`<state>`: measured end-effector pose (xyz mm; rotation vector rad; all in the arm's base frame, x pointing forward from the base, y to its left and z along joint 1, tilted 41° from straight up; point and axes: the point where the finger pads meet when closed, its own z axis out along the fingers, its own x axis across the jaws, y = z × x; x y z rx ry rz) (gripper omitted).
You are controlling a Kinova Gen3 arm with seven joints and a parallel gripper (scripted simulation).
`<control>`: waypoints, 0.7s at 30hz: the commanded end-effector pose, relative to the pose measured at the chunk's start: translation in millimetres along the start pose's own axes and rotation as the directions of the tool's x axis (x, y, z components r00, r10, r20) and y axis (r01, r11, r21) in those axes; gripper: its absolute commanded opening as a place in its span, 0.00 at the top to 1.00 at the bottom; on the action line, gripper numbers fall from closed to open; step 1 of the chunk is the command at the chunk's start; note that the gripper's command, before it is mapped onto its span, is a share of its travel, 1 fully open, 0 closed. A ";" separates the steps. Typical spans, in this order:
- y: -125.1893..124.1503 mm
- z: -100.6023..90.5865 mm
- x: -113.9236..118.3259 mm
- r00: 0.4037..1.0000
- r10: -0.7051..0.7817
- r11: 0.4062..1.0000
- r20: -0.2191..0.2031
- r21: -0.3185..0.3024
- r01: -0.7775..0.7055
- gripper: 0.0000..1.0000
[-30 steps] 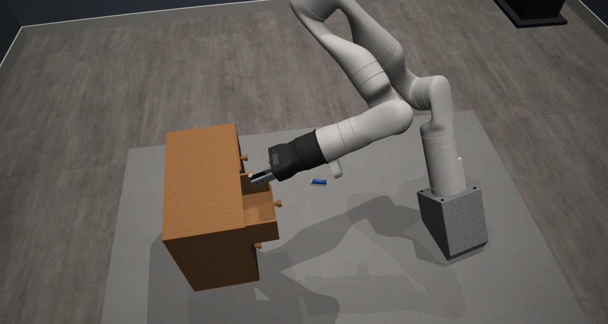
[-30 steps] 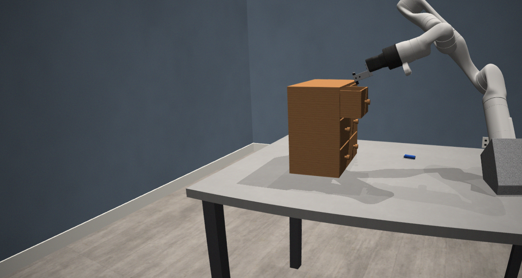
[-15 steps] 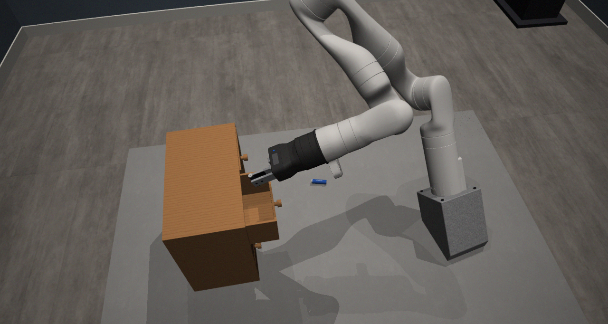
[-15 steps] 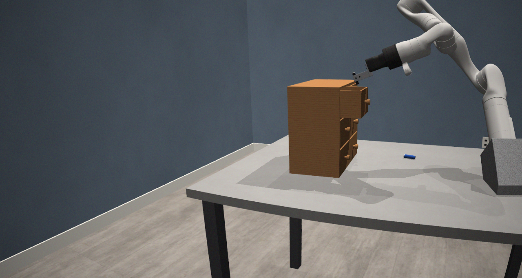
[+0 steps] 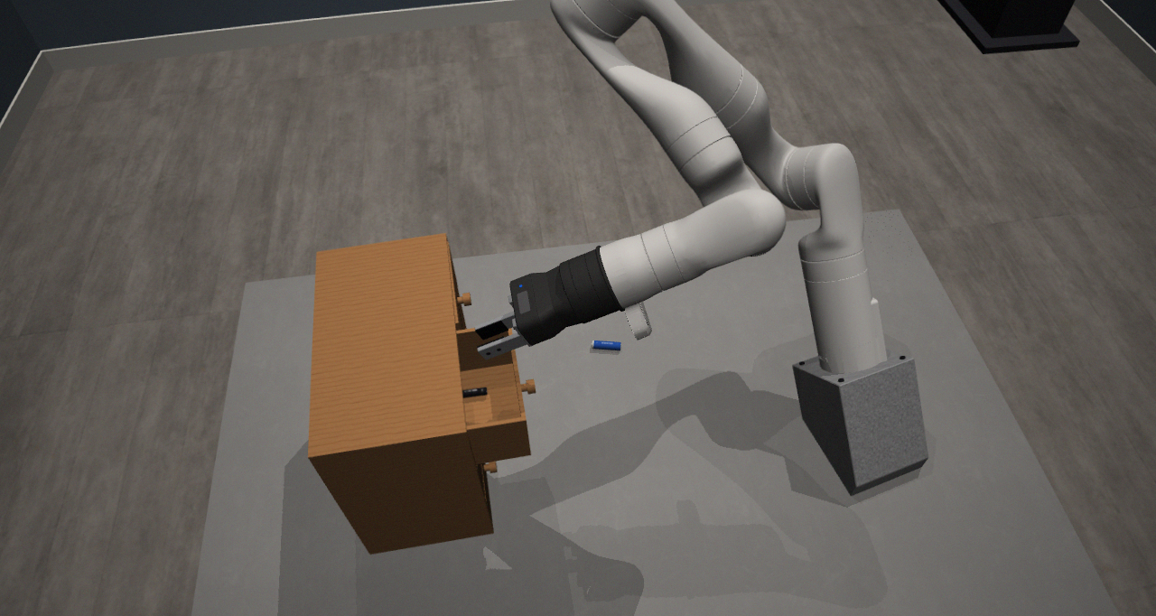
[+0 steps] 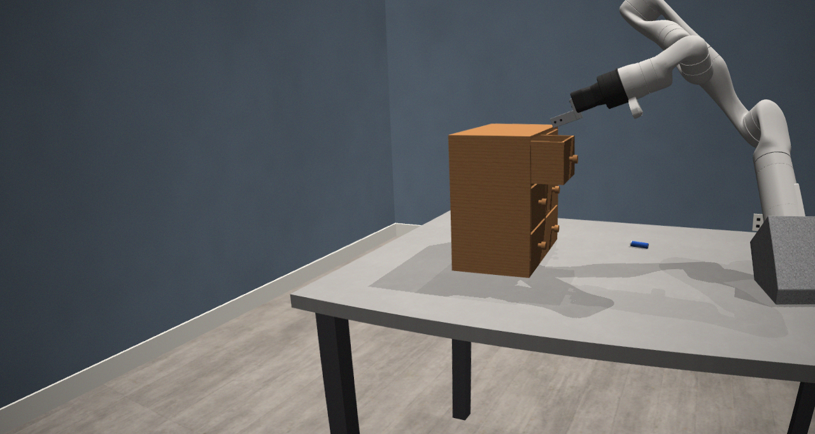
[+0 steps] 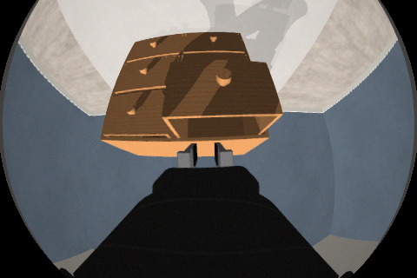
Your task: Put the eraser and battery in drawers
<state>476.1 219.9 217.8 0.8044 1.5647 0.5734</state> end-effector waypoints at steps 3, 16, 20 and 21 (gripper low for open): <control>1.0 -0.3 0.2 1.000 0.001 1.000 0.000 -0.002 -0.001 0.00; 0.8 -0.8 0.2 1.000 0.001 1.000 0.000 -0.002 -0.001 0.00; 0.1 -3.1 0.2 1.000 0.001 1.000 0.000 -0.002 -0.001 0.00; -0.2 -4.4 0.2 1.000 0.001 1.000 0.000 -0.002 -0.001 0.00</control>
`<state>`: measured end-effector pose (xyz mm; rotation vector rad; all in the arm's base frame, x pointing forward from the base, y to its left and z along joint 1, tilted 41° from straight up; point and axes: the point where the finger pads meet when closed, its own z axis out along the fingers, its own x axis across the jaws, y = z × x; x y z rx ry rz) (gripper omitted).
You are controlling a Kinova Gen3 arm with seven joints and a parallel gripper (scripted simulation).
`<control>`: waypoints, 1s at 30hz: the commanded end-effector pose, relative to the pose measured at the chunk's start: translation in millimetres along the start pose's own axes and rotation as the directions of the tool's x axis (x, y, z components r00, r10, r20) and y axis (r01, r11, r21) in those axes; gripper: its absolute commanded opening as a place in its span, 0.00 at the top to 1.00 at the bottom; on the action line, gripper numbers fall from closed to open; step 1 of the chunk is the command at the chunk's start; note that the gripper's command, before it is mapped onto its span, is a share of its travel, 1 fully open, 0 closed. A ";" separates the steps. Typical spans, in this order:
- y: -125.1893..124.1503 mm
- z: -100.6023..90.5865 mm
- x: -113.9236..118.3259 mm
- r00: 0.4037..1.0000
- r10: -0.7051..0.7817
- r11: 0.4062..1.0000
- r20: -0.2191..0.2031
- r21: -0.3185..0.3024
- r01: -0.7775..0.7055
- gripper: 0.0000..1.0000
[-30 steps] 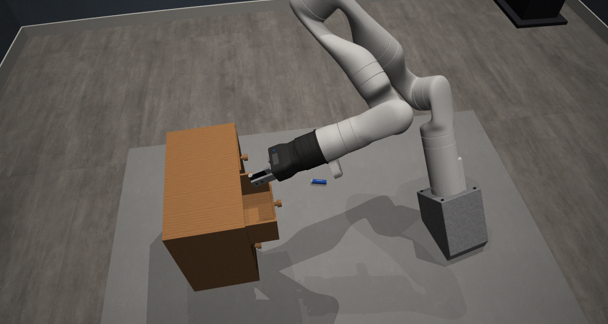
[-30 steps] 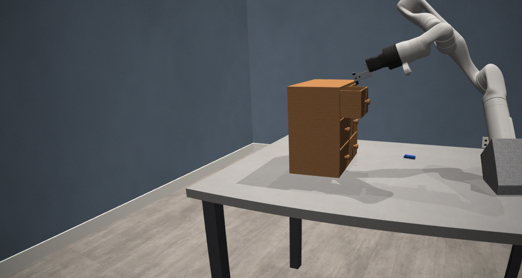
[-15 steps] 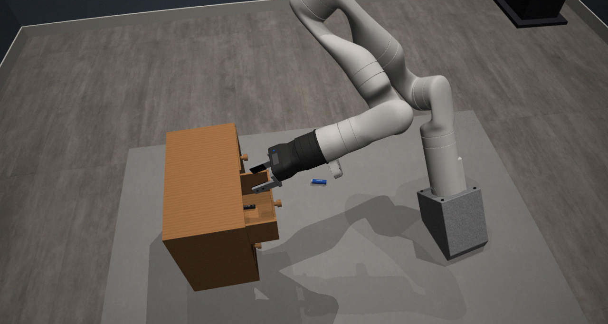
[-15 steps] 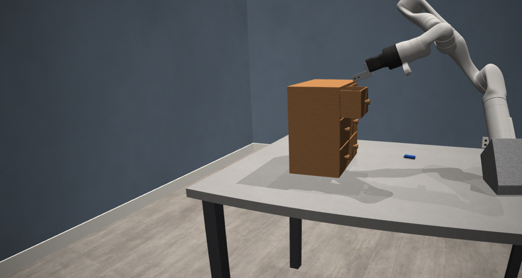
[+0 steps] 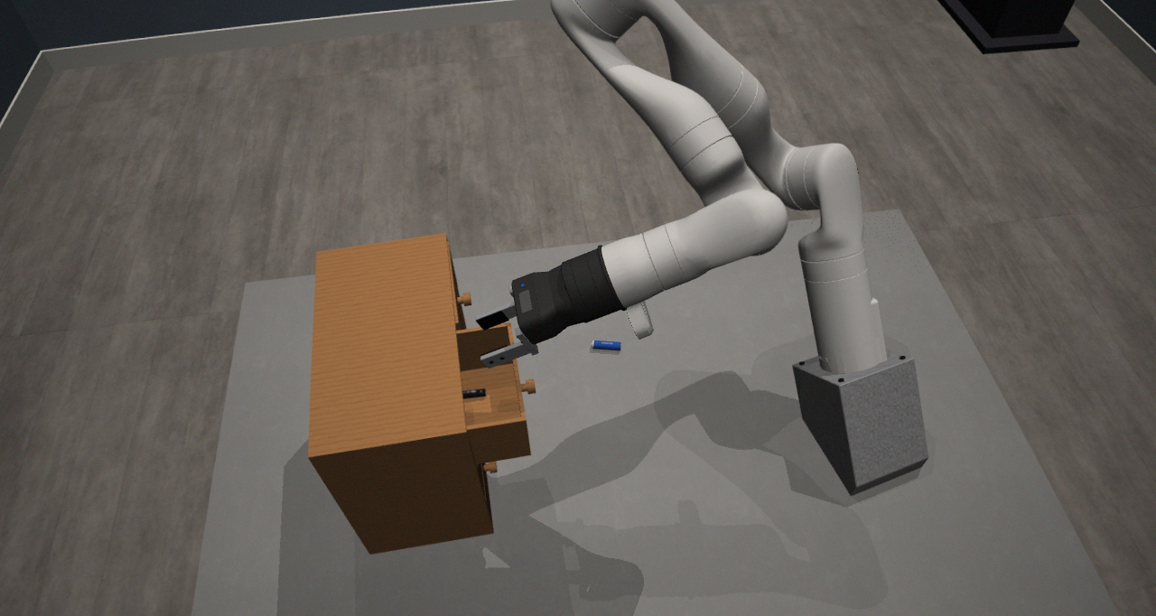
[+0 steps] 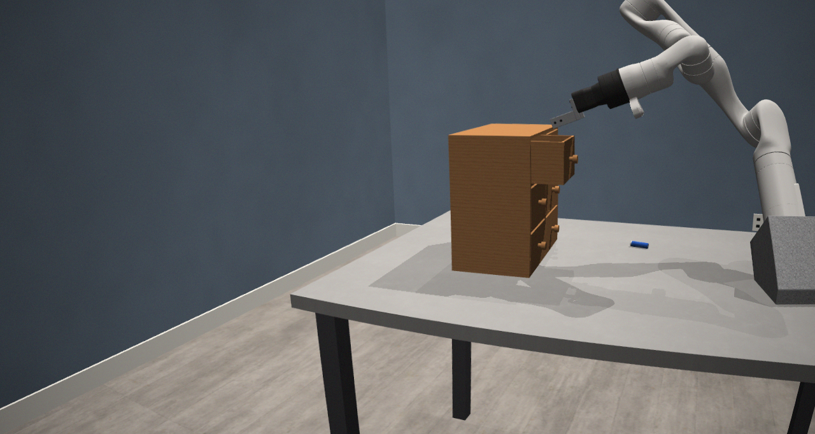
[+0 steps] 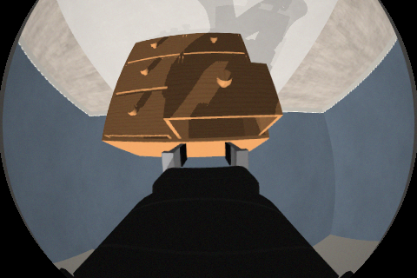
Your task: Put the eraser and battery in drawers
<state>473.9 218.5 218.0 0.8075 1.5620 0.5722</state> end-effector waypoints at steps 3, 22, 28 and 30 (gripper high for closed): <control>-0.7 -7.9 1.3 1.000 -0.001 1.000 -0.003 -0.003 0.001 0.00; -19.6 -72.8 1.0 1.000 -0.001 1.000 -0.003 -0.003 0.001 0.00; -26.7 -97.2 0.9 1.000 -0.001 1.000 -0.003 -0.003 0.001 0.00; -26.7 -97.2 0.9 1.000 -0.001 1.000 -0.003 -0.003 0.001 0.00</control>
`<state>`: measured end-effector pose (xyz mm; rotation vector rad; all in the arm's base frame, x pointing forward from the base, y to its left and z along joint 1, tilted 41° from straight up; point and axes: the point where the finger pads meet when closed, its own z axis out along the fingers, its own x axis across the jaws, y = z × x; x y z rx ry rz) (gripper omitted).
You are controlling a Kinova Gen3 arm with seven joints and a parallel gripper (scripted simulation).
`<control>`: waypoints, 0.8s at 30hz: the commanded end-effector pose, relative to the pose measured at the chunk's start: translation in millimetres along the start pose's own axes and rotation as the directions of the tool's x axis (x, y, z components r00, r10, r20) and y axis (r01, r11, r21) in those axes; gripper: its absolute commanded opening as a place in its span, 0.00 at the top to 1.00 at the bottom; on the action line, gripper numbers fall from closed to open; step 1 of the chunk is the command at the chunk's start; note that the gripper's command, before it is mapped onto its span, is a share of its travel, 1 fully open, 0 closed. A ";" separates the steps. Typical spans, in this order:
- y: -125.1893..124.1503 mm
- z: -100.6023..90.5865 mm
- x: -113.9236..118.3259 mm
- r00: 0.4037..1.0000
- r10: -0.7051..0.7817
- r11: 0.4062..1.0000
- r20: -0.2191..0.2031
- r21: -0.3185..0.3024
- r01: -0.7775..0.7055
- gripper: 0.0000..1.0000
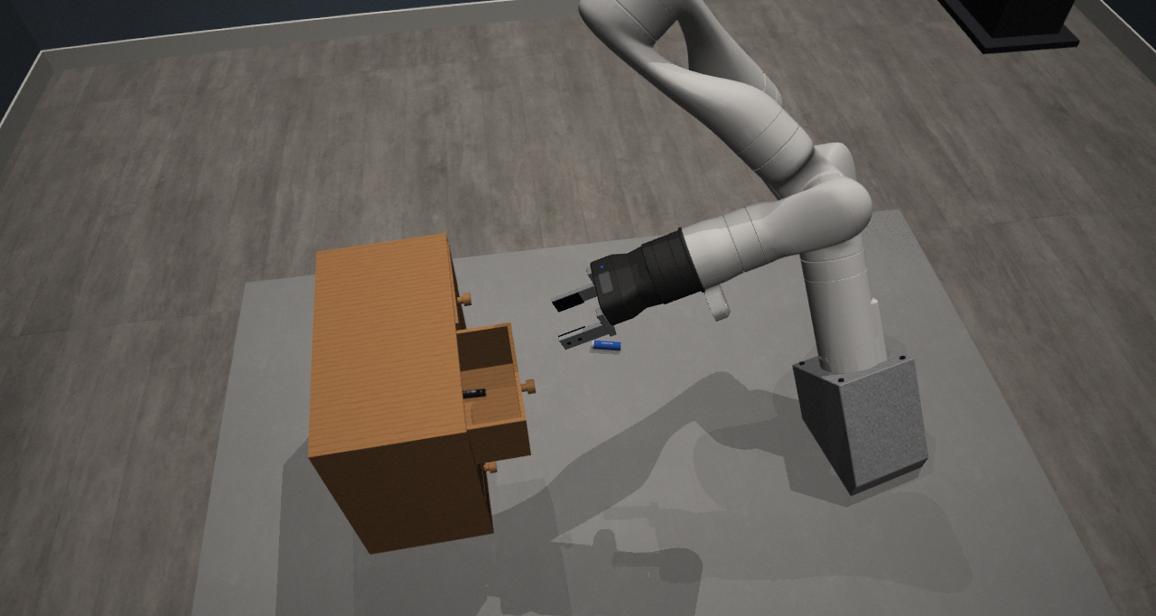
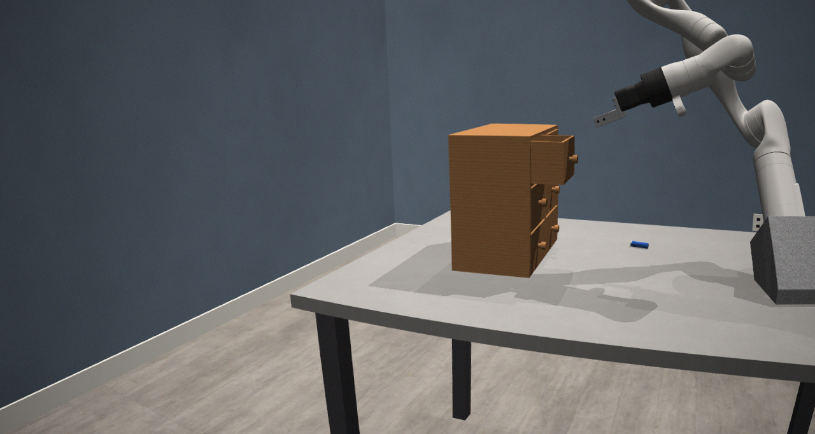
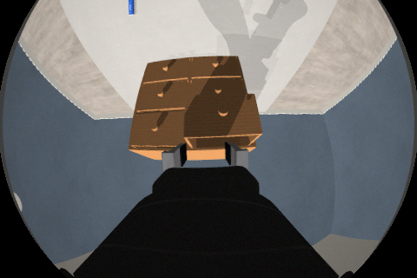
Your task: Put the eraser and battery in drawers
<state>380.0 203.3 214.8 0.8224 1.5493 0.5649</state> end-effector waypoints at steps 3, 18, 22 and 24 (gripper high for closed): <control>-1.6 -17.2 7.3 1.000 -0.009 1.000 -0.018 -0.011 0.008 0.00; -9.4 -43.4 6.7 1.000 -0.009 1.000 -0.018 -0.011 0.008 0.00; -9.9 -45.1 6.7 1.000 -0.009 1.000 -0.018 -0.011 0.008 0.00; -10.0 -45.2 6.7 1.000 -0.009 1.000 -0.018 -0.011 0.008 0.00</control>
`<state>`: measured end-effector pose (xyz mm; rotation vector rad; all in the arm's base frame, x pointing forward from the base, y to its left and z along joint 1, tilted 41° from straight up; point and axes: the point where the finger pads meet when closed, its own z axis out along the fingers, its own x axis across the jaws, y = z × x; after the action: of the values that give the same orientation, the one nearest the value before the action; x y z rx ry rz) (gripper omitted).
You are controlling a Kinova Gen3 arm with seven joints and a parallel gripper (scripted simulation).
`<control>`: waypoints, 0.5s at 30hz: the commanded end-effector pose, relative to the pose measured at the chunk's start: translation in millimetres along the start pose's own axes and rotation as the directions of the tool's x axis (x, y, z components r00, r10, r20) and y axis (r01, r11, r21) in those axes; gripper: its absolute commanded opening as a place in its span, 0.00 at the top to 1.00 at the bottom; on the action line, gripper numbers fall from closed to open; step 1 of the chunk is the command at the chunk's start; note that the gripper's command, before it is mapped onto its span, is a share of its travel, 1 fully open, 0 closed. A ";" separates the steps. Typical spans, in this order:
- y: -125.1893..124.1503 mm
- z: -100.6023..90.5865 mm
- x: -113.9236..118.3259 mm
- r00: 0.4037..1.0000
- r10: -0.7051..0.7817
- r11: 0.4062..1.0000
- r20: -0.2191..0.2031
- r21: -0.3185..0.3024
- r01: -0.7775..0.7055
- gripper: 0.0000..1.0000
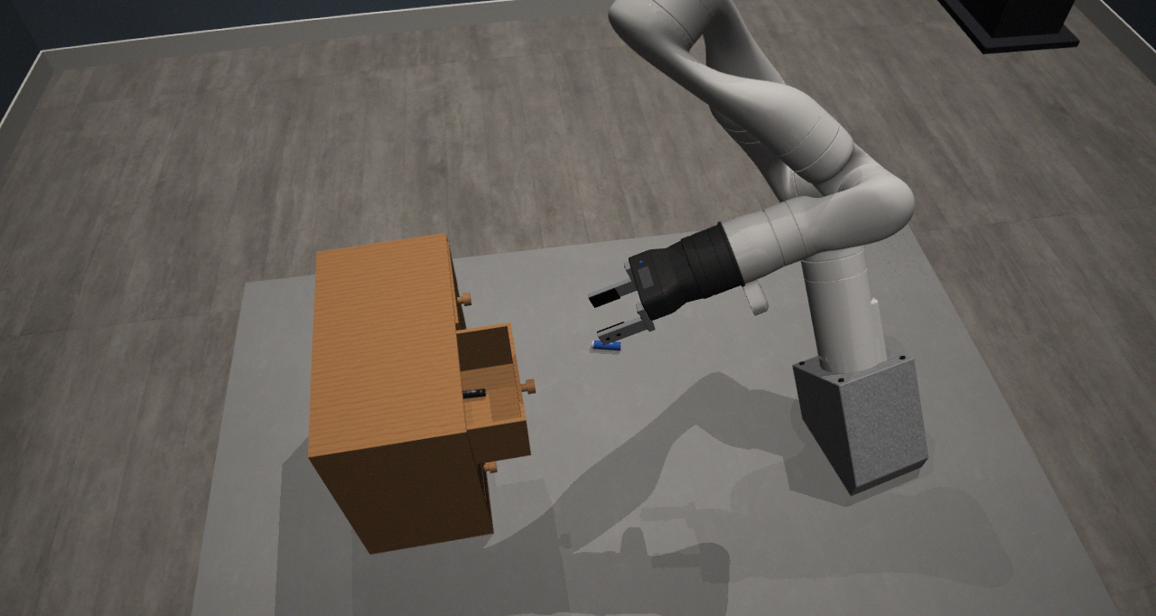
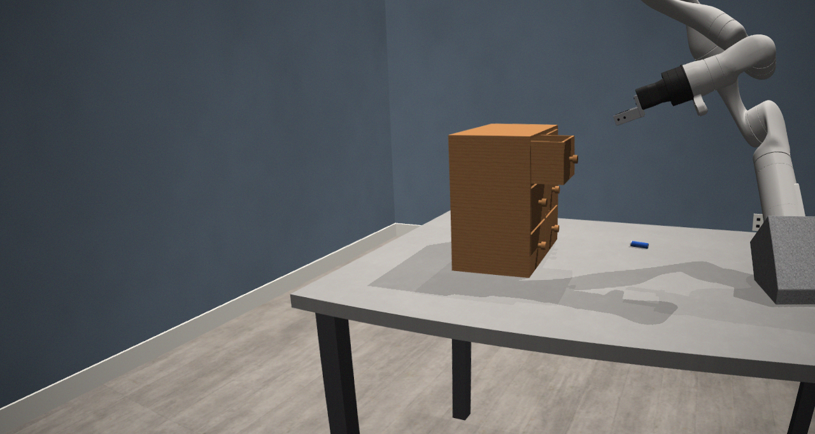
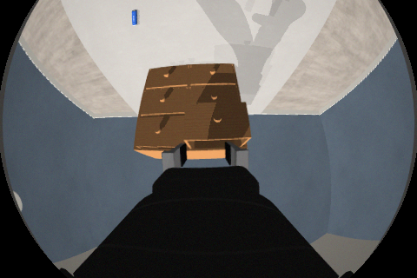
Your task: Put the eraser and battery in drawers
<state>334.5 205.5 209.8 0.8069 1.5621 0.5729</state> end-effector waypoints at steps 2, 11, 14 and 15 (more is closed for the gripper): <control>0.6 -1.0 1.2 1.000 -0.001 1.000 -0.003 -0.003 0.001 0.00; 0.4 -1.0 1.0 1.000 -0.001 1.000 -0.001 0.009 0.001 0.00; 0.3 -1.0 0.8 1.000 -0.001 1.000 0.000 0.025 0.001 0.00; 0.3 -1.1 0.7 1.000 -0.001 0.999 0.001 0.032 0.001 0.00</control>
<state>332.4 206.6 207.4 0.8126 1.5797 0.5487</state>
